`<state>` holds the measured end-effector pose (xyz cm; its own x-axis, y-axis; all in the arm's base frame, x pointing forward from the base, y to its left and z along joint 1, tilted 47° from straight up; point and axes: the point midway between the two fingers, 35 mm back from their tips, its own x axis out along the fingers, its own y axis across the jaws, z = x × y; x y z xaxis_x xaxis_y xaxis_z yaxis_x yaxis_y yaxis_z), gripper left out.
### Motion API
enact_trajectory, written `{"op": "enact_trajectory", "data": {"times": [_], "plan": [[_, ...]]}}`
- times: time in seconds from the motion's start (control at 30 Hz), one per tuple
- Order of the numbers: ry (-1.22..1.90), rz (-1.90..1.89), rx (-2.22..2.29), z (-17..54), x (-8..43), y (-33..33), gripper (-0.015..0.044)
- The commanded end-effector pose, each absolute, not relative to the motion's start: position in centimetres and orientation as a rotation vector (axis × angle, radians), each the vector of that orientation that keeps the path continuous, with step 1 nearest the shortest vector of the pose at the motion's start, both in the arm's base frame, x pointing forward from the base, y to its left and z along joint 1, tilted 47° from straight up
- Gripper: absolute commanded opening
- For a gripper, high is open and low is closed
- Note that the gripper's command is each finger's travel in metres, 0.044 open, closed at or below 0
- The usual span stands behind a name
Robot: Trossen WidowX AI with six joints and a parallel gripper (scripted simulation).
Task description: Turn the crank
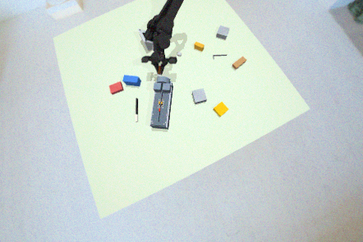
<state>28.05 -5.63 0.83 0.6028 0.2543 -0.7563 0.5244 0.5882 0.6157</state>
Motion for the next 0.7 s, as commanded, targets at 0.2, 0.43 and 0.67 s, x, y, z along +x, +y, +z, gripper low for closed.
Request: {"op": "enact_trajectory", "data": {"times": [0.2,0.43,0.67], "plan": [[0.945,-0.191,0.968,0.9,28.1,-5.7,0.0000],[0.945,-0.191,0.968,1.6,28.3,-5.8,0.0000],[0.945,-0.191,0.968,2.2,28.5,-5.9,0.0000]]}}
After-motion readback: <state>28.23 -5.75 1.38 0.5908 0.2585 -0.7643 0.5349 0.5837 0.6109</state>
